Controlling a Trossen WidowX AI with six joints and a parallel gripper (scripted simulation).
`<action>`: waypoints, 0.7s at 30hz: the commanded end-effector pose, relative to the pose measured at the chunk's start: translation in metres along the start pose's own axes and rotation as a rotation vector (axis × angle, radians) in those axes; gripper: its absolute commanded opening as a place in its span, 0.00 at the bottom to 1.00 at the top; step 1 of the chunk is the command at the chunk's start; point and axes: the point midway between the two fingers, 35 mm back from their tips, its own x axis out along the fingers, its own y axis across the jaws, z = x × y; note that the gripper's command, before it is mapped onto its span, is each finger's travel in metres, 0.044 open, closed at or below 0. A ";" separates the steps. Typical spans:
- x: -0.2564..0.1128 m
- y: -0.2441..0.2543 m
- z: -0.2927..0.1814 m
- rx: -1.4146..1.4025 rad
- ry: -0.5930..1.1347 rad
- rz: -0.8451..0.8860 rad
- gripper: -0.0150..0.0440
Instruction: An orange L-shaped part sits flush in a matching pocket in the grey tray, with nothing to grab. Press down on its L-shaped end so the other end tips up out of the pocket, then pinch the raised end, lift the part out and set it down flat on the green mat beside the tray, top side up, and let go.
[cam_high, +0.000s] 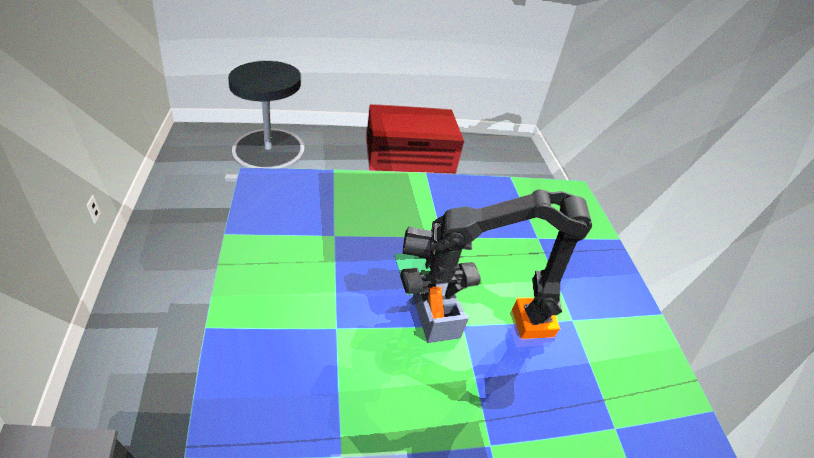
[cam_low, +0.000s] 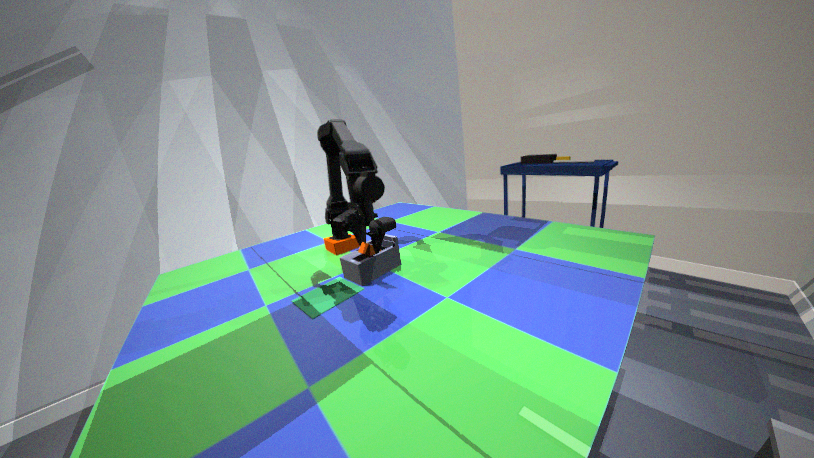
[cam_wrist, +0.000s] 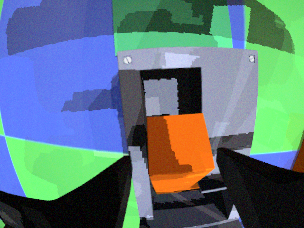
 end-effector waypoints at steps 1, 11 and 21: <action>-0.001 0.000 0.000 0.000 -0.001 0.002 0.64; -0.001 0.000 0.000 0.000 -0.001 0.002 0.39; -0.001 0.000 0.000 0.000 -0.001 0.002 0.25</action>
